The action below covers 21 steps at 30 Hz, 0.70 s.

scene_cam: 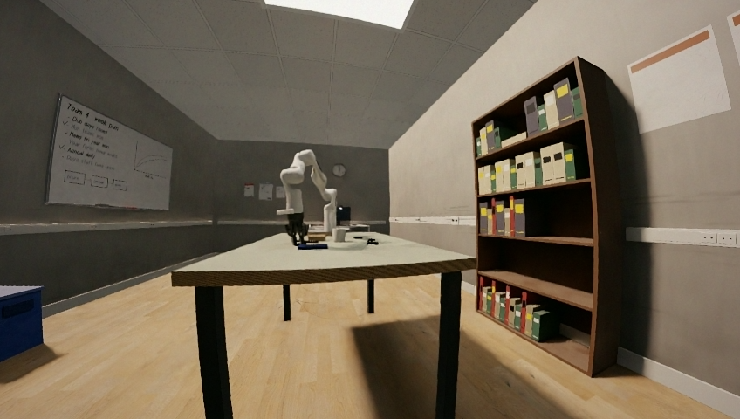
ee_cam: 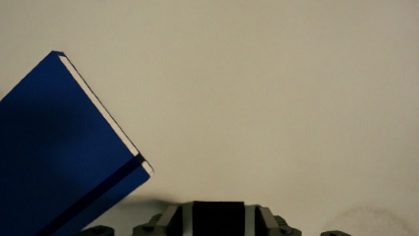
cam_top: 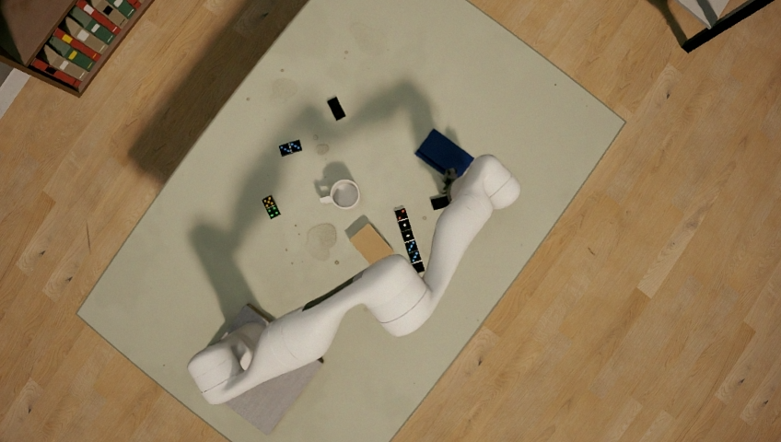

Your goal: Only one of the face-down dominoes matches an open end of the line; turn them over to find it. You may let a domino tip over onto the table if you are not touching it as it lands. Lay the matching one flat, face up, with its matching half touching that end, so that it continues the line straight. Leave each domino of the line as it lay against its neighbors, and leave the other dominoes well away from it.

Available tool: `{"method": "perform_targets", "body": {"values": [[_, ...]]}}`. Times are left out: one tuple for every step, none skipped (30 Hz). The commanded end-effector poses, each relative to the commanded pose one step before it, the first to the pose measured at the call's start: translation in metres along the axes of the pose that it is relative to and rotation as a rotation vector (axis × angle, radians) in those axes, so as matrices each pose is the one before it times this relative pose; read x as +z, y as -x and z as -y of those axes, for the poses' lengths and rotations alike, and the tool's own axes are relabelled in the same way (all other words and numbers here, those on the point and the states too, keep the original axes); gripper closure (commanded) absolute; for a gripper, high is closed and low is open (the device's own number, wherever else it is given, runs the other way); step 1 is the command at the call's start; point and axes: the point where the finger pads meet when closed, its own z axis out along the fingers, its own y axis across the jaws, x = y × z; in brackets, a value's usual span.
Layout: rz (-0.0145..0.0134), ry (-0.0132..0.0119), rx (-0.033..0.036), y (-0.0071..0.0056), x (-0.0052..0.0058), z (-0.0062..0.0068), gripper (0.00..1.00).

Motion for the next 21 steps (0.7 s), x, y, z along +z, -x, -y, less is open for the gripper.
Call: {"method": "perform_targets", "body": {"values": [[-0.00239,-0.00081,-0.00004,-0.00058,-0.00143,0.00028,0.51],[0.00000,0.00000,0.00000,0.00000,0.00000,0.00000,0.51],[0.00000,0.00000,0.00000,0.00000,0.00000,0.00000,0.69],[0.00000,0.00000,0.00000,0.00000,0.00000,0.00000,0.69],[0.00000,0.00000,0.00000,0.00000,0.00000,0.00000,0.69],[0.00000,0.00000,0.00000,0.00000,0.00000,0.00000,0.69],[0.00000,0.00000,0.00000,0.00000,0.00000,0.00000,0.69],[0.00000,0.00000,0.00000,0.00000,0.00000,0.00000,0.69],[0.00000,0.00000,0.00000,0.00000,0.00000,0.00000,0.69],[0.00000,0.00000,0.00000,0.00000,0.00000,0.00000,0.69],[0.00000,0.00000,0.00000,0.00000,0.00000,0.00000,0.69],[0.00000,0.00000,0.00000,0.00000,0.00000,0.00000,0.69],[0.00000,0.00000,0.00000,0.00000,0.00000,0.00000,0.69],[0.00000,0.00000,0.00000,0.00000,0.00000,0.00000,0.69],[0.00000,0.00000,0.00000,0.00000,0.00000,0.00000,0.69],[0.00000,0.00000,0.00000,0.00000,0.00000,0.00000,0.69],[0.00000,0.00000,0.00000,0.00000,0.00000,0.00000,0.69],[0.00000,0.00000,0.00000,0.00000,0.00000,0.00000,0.69],[0.00000,0.00000,0.00000,0.00000,0.00000,0.00000,0.69],[0.00000,0.00000,0.00000,0.00000,0.00000,0.00000,0.69],[0.00000,0.00000,0.00000,0.00000,0.00000,0.00000,0.69]]}}
